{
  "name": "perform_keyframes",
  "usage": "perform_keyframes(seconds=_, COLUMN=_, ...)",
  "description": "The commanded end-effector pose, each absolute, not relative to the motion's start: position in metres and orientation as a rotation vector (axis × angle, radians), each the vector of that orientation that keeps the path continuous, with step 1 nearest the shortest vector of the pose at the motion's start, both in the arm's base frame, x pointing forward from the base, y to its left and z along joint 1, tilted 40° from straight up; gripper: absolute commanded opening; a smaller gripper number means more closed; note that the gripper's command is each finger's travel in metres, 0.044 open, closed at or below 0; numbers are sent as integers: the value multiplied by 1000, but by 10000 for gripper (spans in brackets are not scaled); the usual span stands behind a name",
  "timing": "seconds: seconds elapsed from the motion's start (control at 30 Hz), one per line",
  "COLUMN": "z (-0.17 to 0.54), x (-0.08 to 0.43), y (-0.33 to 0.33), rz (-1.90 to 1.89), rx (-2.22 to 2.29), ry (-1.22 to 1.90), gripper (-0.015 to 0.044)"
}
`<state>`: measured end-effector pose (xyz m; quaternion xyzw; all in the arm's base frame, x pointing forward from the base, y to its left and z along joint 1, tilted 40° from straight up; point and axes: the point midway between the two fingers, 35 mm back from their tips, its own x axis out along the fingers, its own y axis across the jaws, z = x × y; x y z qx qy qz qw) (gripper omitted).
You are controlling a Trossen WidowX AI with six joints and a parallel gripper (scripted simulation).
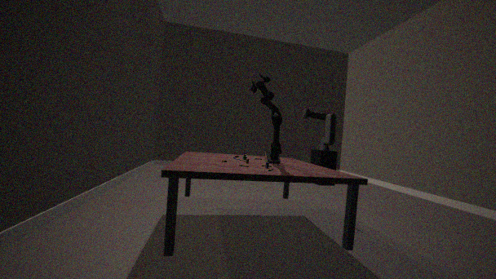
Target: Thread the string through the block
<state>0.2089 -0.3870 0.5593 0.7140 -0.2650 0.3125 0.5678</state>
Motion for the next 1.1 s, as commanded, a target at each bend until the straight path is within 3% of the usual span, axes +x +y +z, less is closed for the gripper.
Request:
perform_keyframes(seconds=0.0, z=559, x=209, y=-387, rz=734, rx=1677, ry=-623, gripper=426)
perform_keyframes(seconds=0.13, z=547, x=219, y=-403, rz=646, rx=1646, ry=-673, gripper=440)
perform_keyframes(seconds=0.47, z=442, x=283, y=-479, rz=48, rx=1415, ry=-717, gripper=440)
perform_keyframes(seconds=1.07, z=240, x=352, y=-493, rz=-506, rx=958, ry=-128, gripper=440)
